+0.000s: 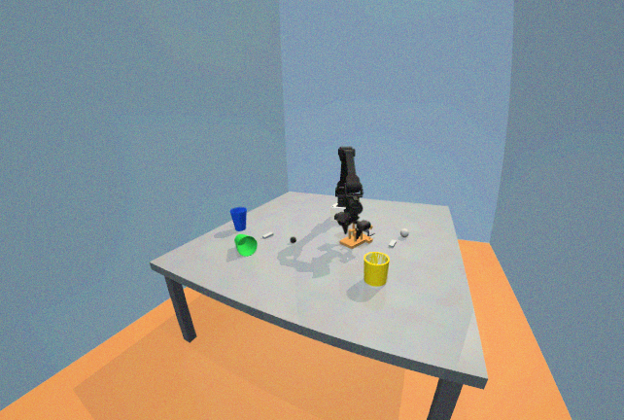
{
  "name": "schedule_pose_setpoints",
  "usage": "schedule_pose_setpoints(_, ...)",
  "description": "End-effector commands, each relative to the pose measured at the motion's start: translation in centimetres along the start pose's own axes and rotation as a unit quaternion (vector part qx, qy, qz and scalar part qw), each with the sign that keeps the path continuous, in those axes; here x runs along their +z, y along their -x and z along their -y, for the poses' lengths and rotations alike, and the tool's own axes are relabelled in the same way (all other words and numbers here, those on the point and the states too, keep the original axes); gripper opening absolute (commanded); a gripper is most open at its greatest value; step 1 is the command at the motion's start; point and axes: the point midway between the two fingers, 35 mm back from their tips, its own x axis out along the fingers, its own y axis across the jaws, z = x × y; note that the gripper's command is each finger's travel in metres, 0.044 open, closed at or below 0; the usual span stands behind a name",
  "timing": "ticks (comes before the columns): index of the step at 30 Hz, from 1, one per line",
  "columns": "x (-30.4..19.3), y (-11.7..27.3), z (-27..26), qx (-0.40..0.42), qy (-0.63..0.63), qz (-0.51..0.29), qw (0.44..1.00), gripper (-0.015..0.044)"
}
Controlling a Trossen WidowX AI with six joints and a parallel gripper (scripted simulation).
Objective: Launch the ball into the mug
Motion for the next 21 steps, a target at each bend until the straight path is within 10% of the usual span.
schedule_pose_setpoints(1, 0.3, 3.7, -0.4, 0.005, 0.000, 0.004, 1.000, 0.0440)
schedule_pose_setpoints(6, 0.0, 9.6, 0.0, 0.004, 0.000, 0.004, 1.000, 0.0440)
schedule_pose_setpoints(21, 0.0, 5.5, 0.0, 0.010, 0.002, 0.004, 1.000, 0.0440)
